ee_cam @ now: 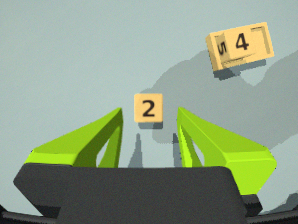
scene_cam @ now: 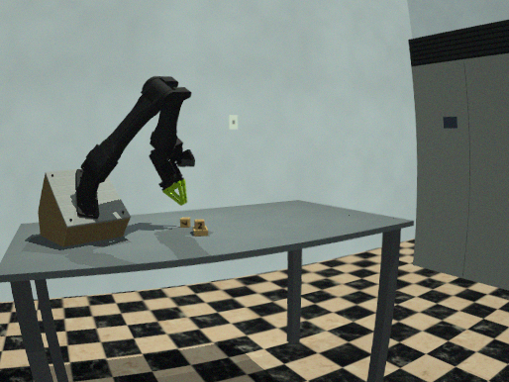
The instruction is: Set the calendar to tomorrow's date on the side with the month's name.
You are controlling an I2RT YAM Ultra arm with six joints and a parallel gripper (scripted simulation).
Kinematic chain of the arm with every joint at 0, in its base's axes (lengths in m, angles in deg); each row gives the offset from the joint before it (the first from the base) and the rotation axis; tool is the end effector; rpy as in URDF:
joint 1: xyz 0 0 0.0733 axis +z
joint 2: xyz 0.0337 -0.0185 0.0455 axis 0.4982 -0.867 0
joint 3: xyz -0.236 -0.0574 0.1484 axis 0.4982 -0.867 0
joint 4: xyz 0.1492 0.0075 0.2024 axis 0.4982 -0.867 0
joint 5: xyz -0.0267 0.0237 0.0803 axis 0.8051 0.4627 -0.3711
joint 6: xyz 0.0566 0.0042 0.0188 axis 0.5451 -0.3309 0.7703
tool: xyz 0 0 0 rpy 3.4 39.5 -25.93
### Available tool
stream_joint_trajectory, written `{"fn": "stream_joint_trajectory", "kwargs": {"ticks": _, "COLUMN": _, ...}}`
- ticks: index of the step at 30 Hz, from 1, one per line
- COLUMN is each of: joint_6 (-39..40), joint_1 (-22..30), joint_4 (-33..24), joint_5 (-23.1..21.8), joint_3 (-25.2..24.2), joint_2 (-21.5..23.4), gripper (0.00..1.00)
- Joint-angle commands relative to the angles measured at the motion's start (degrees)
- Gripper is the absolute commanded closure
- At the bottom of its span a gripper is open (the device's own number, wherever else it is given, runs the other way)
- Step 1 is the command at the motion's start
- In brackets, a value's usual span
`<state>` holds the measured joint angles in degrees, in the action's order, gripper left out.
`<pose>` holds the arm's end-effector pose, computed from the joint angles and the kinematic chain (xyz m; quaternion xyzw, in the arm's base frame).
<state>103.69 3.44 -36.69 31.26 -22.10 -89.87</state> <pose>0.2890 0.1435 0.0656 0.1904 0.8188 -0.3423 0.4196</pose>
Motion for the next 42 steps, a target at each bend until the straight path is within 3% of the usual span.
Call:
{"fn": "stream_joint_trajectory", "kwargs": {"ticks": 1, "joint_6": -1.37, "joint_1": 1.78, "joint_4": 2.69, "joint_5": 1.85, "joint_3": -1.17, "joint_2": -0.36, "gripper": 0.55}}
{"fn": "stream_joint_trajectory", "kwargs": {"ticks": 3, "joint_6": -1.81, "joint_1": 1.81, "joint_4": 3.45, "joint_5": 1.99, "joint_3": 0.58, "joint_2": -0.48, "gripper": 0.55}}
{"fn": "stream_joint_trajectory", "kwargs": {"ticks": 8, "joint_6": -5.59, "joint_1": 2.04, "joint_4": 10.16, "joint_5": 3.27, "joint_3": -3.04, "joint_2": -1.96, "gripper": 0.55}}
{"fn": "stream_joint_trajectory", "kwargs": {"ticks": 17, "joint_6": -17.42, "joint_1": 2.76, "joint_4": 31.17, "joint_5": 7.28, "joint_3": -8.29, "joint_2": -5.1, "gripper": 0.55}}
{"fn": "stream_joint_trajectory", "kwargs": {"ticks": 19, "joint_6": -17.42, "joint_1": 2.76, "joint_4": 31.17, "joint_5": 7.28, "joint_3": -8.29, "joint_2": -5.1, "gripper": 0.55}}
{"fn": "stream_joint_trajectory", "kwargs": {"ticks": 20, "joint_6": -18.84, "joint_1": 2.85, "joint_4": 33.7, "joint_5": 7.76, "joint_3": -8.84, "joint_2": -3.41, "gripper": 0.55}}
{"fn": "stream_joint_trajectory", "kwargs": {"ticks": 22, "joint_6": -21.61, "joint_1": 3.02, "joint_4": 38.6, "joint_5": 8.69, "joint_3": -10.14, "joint_2": -6.22, "gripper": 0.55}}
{"fn": "stream_joint_trajectory", "kwargs": {"ticks": 29, "joint_6": -28.97, "joint_1": 3.46, "joint_4": 51.66, "joint_5": 11.18, "joint_3": -13.41, "joint_2": -6.93, "gripper": 0.55}}
{"fn": "stream_joint_trajectory", "kwargs": {"ticks": 34, "joint_6": -31.13, "joint_1": 3.59, "joint_4": 55.5, "joint_5": 11.91, "joint_3": -14.37, "joint_2": -7.43, "gripper": 0.55}}
{"fn": "stream_joint_trajectory", "kwargs": {"ticks": 36, "joint_6": -31.13, "joint_1": 3.59, "joint_4": 55.5, "joint_5": 11.91, "joint_3": -14.37, "joint_2": -7.43, "gripper": 0.55}}
{"fn": "stream_joint_trajectory", "kwargs": {"ticks": 37, "joint_6": -31.28, "joint_1": 3.61, "joint_4": 55.77, "joint_5": 11.96, "joint_3": -11.99, "joint_2": -7.71, "gripper": 0.55}}
{"fn": "stream_joint_trajectory", "kwargs": {"ticks": 42, "joint_6": -31.4, "joint_1": 3.62, "joint_4": 55.98, "joint_5": 12.0, "joint_3": -12.05, "joint_2": -7.92, "gripper": 0.55}}
